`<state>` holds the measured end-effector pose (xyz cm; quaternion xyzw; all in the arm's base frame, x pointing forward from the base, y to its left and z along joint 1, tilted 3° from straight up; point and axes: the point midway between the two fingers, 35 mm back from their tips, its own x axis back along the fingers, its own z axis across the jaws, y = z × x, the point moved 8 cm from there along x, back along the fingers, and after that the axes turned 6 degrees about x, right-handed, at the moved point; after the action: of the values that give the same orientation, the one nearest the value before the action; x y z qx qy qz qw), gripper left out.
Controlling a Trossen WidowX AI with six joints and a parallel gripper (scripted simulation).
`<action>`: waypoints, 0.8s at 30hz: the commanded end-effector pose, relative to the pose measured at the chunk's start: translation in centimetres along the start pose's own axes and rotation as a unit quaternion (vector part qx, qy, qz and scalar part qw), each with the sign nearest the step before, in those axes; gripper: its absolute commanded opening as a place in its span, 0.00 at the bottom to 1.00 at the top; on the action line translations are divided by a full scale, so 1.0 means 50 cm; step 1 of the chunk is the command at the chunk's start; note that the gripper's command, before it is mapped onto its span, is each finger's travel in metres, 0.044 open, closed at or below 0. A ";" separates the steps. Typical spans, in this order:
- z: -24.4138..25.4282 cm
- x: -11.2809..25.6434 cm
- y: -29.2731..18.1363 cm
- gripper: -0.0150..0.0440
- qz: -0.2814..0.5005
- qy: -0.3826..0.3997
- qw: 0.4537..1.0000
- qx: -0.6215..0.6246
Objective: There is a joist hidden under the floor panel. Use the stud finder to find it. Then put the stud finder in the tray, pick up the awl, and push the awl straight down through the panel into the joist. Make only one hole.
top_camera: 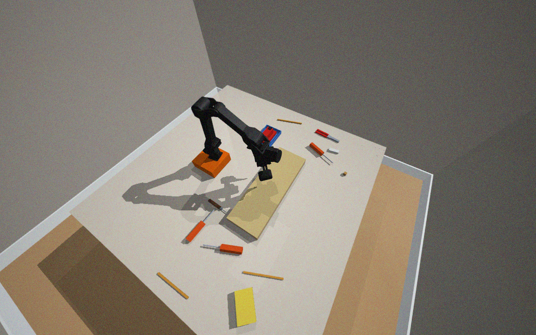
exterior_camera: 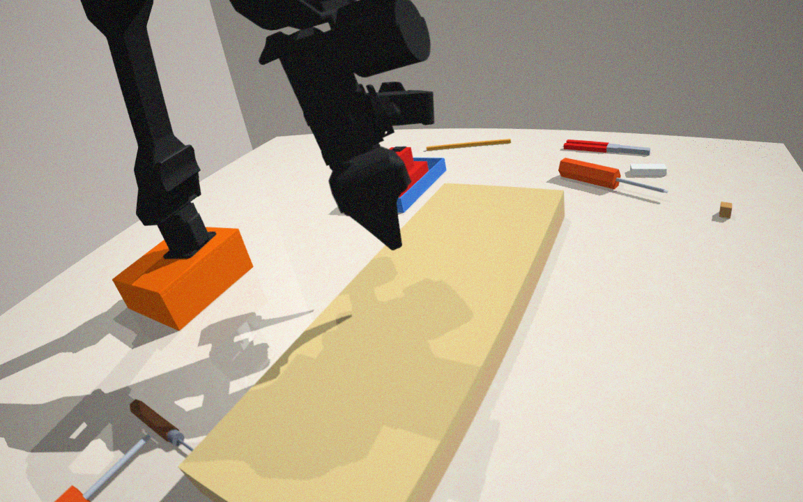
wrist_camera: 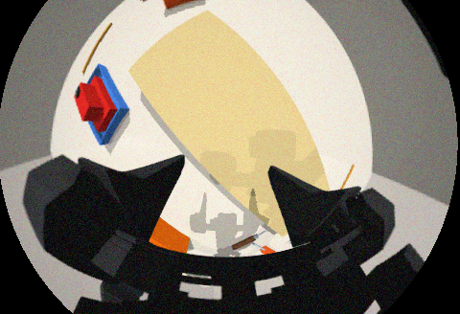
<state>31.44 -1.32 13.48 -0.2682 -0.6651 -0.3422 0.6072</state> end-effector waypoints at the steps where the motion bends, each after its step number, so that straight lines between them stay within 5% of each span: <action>1: -0.075 0.001 -0.109 1.00 0.027 -0.012 0.997 -0.073; 10: -0.156 0.011 -0.370 1.00 0.080 -0.028 0.970 -0.230; 18: -0.123 0.022 -0.595 1.00 0.119 -0.008 0.924 -0.364; 24: -0.116 0.023 -0.613 1.00 0.121 -0.004 0.919 -0.375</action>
<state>11.81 -24.93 10.93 -0.5548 -0.4582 -0.4886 0.4936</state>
